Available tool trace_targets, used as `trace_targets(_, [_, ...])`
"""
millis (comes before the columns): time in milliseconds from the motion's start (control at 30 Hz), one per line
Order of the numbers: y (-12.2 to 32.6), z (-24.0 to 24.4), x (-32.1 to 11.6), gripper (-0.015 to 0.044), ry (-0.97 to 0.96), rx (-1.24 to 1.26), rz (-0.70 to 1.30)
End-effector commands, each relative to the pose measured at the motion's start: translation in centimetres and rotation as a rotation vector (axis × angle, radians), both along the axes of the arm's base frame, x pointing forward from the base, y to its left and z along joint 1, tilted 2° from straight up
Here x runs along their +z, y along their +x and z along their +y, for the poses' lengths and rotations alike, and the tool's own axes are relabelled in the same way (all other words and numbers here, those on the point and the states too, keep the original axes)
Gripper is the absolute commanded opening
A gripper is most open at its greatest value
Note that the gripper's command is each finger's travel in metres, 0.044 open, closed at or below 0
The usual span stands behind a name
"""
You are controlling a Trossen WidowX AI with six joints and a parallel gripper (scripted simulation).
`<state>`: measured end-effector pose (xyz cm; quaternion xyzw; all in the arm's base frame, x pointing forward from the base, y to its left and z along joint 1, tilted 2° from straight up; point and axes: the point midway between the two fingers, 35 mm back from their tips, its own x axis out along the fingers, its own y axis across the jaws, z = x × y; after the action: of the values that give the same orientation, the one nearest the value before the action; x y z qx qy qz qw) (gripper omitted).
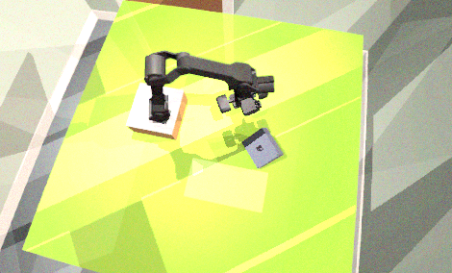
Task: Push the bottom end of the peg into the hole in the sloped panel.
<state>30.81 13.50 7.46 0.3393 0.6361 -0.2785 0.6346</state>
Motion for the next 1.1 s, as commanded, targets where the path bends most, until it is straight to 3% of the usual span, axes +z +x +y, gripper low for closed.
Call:
trace_targets(0, [0.2, -0.2, 0.1, 0.0000, 0.011, 0.031, -0.006])
trace_targets(1067, [1.6, -2.4, 0.5, 0.0000, 0.061, 0.253, -0.052])
